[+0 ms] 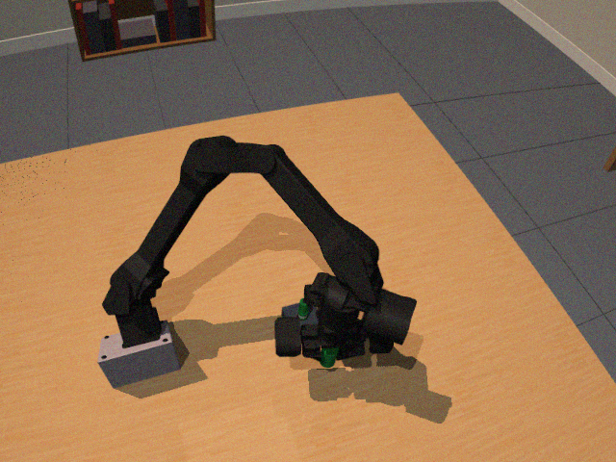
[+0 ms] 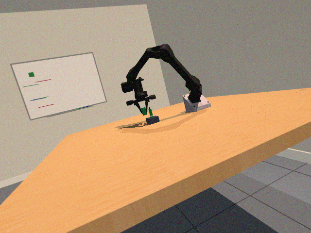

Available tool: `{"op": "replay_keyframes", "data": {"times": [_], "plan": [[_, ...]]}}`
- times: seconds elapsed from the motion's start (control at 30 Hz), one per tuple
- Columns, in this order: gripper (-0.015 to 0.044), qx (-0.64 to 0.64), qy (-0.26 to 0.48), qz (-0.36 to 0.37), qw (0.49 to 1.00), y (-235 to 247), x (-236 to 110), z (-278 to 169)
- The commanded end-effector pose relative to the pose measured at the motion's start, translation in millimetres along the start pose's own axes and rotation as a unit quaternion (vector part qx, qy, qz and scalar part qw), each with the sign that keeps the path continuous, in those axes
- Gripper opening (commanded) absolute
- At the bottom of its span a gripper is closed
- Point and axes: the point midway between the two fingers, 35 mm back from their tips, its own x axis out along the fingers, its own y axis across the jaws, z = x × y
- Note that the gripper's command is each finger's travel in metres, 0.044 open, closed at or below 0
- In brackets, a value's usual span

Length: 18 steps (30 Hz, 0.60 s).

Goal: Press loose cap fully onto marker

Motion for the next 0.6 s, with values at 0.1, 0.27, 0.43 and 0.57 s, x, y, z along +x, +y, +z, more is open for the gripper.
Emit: {"op": "replay_keyframes", "data": {"times": [0.1,0.27,0.43,0.57], "plan": [[0.0,-0.003,0.004,-0.002,1.0,0,-17,-1],[0.0,-0.003,0.003,-0.002,1.0,3,-25,13],[0.0,-0.002,0.003,-0.001,1.0,8,-33,29],[0.0,-0.002,0.003,-0.001,1.0,12,-40,42]]}}
